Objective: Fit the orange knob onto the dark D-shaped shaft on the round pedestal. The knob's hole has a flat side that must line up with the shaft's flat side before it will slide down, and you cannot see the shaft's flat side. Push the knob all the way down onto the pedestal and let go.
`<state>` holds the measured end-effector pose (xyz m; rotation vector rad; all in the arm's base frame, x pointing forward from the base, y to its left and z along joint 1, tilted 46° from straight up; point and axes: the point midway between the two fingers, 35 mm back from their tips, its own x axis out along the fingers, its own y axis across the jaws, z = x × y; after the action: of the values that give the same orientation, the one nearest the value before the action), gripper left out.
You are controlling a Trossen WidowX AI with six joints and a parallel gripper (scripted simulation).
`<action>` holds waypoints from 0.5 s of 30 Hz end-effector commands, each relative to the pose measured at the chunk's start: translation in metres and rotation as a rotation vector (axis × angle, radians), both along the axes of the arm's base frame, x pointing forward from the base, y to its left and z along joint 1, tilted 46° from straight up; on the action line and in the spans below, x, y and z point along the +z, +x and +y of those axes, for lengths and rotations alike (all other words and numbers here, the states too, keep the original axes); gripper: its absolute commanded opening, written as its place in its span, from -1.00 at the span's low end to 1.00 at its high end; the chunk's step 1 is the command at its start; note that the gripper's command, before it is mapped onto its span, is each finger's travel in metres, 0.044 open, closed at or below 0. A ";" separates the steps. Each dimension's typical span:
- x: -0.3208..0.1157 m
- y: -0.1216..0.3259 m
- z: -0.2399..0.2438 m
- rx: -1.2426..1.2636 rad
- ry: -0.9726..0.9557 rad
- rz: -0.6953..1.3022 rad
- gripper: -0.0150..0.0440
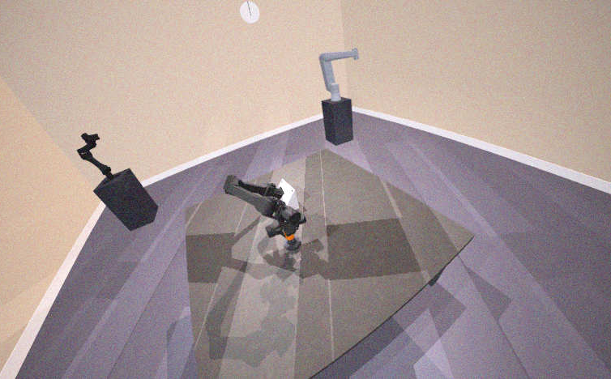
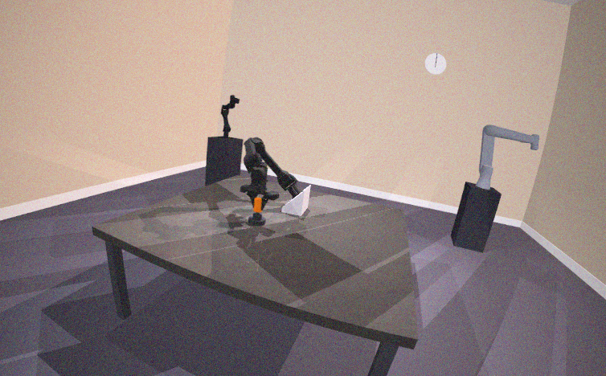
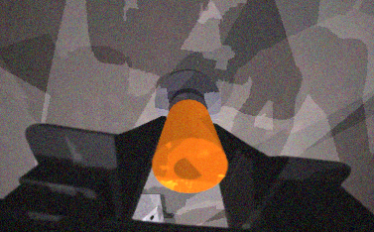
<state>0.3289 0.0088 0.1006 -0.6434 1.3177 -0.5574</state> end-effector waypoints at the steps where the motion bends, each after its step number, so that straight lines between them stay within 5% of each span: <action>1: 0.000 0.000 0.000 0.005 -0.003 0.003 -0.49; 15: 0.003 0.000 0.003 -0.002 -0.001 -0.004 -0.49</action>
<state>0.3273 0.0095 0.1010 -0.6547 1.3261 -0.5576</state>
